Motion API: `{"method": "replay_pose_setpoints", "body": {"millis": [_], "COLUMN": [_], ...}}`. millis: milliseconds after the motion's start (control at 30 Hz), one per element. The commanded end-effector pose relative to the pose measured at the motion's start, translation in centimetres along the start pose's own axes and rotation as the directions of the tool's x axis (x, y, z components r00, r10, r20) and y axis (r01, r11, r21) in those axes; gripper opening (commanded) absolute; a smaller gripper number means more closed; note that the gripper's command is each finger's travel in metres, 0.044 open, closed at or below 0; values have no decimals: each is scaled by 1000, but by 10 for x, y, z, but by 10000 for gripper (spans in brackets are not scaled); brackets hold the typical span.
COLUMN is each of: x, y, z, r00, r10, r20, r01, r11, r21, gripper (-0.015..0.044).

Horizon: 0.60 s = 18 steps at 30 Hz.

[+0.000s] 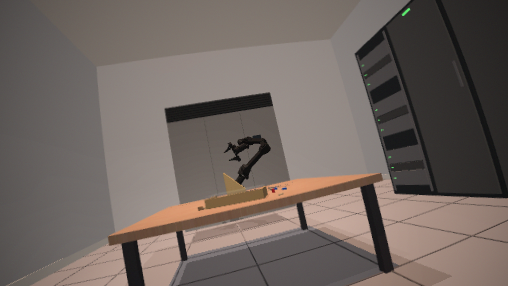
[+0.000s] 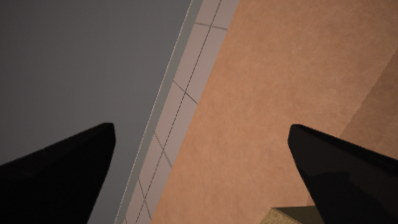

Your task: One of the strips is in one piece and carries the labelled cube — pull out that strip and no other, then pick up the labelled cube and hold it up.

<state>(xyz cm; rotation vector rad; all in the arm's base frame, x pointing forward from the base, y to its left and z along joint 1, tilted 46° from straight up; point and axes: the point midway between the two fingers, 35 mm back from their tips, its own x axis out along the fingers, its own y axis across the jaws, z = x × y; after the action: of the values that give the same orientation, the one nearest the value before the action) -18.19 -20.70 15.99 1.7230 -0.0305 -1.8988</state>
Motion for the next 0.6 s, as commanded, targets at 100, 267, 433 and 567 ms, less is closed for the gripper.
{"method": "replay_pose_setpoints", "body": {"millis": [100,267,433,567], "x": [10,38,61,75], "y": [15,62,110,146], "z": [-7,-39,-83,-139], "r00": [1000,991,960,904], "r10": [24,96,195,267], "r20": [-19,-95,-202,-334], "r01": [-25,-115,-262,-412], "r11": [998,968,882,749], "r21": [-54,-222,-393,-519], "gripper": [400,400,400,400]}}
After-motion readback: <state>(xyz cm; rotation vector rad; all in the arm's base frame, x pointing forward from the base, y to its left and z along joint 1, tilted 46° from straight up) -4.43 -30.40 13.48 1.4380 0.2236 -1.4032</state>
